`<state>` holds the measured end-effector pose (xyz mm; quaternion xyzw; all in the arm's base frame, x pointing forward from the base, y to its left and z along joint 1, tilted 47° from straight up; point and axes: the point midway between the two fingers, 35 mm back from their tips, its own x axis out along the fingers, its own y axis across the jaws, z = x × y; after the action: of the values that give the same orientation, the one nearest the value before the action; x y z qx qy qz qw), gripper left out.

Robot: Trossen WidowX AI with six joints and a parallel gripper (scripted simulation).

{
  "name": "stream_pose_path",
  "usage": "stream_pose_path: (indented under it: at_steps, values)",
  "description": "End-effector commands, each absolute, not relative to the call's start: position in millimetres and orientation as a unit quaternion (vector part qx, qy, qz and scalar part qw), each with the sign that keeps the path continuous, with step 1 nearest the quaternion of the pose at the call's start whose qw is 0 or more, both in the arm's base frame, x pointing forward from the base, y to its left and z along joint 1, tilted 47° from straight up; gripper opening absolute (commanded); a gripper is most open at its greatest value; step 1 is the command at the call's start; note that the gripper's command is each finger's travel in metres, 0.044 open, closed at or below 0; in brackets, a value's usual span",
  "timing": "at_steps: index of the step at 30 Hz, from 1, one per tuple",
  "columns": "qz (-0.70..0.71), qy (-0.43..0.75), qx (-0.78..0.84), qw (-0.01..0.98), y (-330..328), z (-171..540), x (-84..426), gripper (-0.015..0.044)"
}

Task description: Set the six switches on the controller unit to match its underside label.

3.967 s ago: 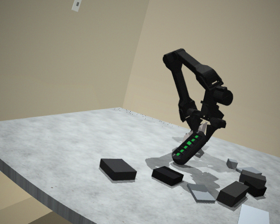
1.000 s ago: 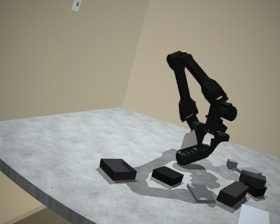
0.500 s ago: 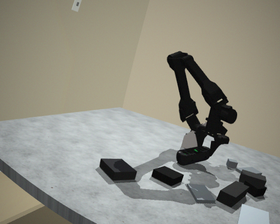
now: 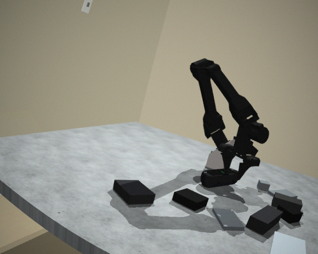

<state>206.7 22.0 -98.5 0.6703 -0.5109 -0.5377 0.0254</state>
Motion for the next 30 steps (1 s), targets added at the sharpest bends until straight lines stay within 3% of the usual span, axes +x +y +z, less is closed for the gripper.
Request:
stream_pose_path:
  at_steps: [1, 18, 22, 30]
  values:
    - [-0.536, -0.513, 0.669, 0.032, 17.4, -100.7, 204.6, 0.0338]
    - [-0.537, -0.511, 0.67, 0.027, 16.8, -104.6, 203.9, 0.0338]
    - [-0.539, -0.511, 0.669, 0.028, 16.3, -105.4, 203.2, 0.044]
    - [-0.539, -0.511, 0.669, 0.028, 16.3, -105.4, 203.2, 0.044]
